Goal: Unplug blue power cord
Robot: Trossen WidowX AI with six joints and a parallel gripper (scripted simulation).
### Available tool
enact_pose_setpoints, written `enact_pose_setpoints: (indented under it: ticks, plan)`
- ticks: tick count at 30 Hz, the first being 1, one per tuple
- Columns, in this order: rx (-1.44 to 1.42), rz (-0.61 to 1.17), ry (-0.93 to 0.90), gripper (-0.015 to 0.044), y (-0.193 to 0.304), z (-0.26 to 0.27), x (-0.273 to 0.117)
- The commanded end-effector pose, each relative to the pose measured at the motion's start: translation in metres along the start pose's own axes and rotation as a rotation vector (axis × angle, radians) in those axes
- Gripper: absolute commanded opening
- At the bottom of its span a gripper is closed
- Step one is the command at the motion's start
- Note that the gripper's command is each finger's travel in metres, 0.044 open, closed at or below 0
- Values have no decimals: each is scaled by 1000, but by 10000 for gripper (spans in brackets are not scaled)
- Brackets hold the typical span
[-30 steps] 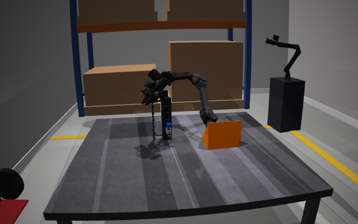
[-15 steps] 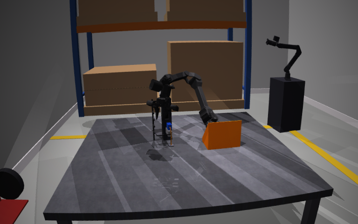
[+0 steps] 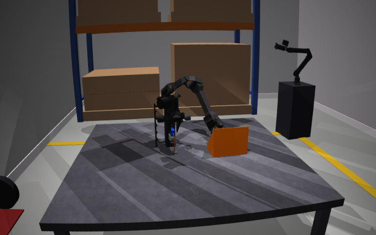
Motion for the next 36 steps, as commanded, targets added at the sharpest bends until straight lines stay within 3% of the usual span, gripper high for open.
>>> enact_pose_setpoints:
  ticks: [1,36]
  plan:
    - [-12,9,-3,160,1,0,1]
    - [-12,10,-4,160,40,2,8]
Point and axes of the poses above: the point midway between the two fingers, 35 mm back from their tips, its own x axis out along the fingers, its own z axis across the jaws, y = z × x, the point moved 8 cm from there along -x, back along the fingers, and after that the axes turned 3 degrees about -x, right-handed, at the moved point
